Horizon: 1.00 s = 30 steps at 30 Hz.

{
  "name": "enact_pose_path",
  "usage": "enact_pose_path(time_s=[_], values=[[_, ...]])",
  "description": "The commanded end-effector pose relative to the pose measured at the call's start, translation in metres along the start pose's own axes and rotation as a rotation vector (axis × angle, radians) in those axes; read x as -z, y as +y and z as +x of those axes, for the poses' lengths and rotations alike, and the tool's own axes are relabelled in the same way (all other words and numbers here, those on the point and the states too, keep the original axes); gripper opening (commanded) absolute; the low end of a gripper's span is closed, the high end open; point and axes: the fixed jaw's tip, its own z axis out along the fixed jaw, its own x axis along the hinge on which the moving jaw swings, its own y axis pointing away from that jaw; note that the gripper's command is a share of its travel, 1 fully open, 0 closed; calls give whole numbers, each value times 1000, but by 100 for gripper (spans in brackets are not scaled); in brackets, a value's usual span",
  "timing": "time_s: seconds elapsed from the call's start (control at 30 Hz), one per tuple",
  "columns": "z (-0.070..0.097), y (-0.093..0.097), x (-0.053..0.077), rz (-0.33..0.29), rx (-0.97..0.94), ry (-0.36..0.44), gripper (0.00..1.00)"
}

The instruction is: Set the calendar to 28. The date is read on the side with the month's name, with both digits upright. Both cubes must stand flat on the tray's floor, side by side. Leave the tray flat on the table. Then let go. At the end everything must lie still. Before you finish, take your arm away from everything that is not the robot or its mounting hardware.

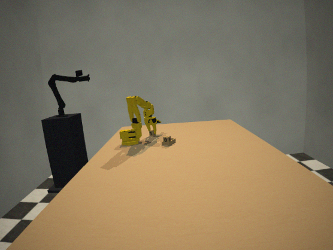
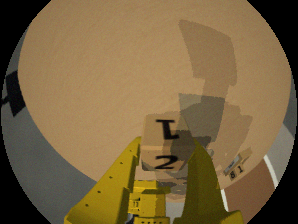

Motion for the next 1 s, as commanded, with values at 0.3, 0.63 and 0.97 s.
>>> enact_pose_path(time_s=[0.3,0.63,0.97], values=[[-3,1,1,-2,-2,-18,12],[-3,1,1,-2,-2,-18,17],[-3,1,1,-2,-2,-18,23]])
